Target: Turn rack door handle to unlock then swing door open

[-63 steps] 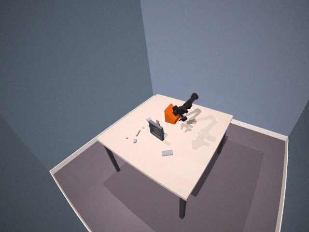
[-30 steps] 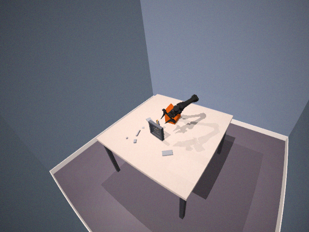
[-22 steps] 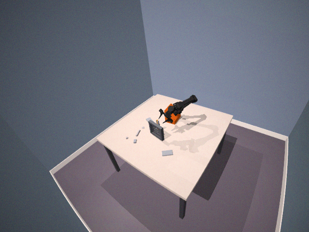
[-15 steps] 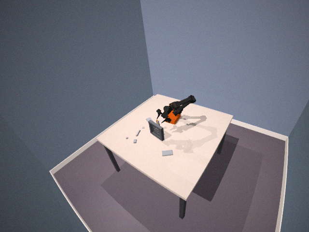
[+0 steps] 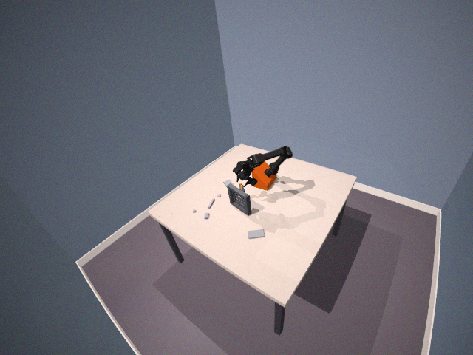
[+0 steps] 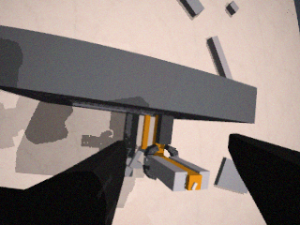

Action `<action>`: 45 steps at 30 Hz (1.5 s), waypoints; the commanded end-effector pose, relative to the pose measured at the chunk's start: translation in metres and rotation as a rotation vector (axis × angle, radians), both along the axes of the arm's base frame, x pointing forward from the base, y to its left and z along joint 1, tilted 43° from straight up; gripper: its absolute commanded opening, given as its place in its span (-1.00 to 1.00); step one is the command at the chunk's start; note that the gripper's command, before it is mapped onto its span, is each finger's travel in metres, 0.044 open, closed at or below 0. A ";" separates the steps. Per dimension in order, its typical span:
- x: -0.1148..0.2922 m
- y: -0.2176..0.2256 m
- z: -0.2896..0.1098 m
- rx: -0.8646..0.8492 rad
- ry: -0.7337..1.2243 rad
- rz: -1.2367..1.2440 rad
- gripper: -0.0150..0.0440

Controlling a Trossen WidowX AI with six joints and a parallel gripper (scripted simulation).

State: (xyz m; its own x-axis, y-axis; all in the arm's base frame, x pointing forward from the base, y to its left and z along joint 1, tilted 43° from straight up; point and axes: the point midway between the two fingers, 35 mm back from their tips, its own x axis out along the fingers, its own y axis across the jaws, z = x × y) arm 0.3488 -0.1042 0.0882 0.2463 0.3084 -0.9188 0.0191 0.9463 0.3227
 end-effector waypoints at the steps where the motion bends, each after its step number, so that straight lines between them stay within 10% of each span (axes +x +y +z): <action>1: -0.006 -0.006 -0.009 0.070 0.070 0.001 0.51; 21: -0.036 -0.029 -0.037 0.422 0.338 -0.039 0.51; 45: -0.035 -0.010 -0.060 0.425 0.339 -0.039 0.51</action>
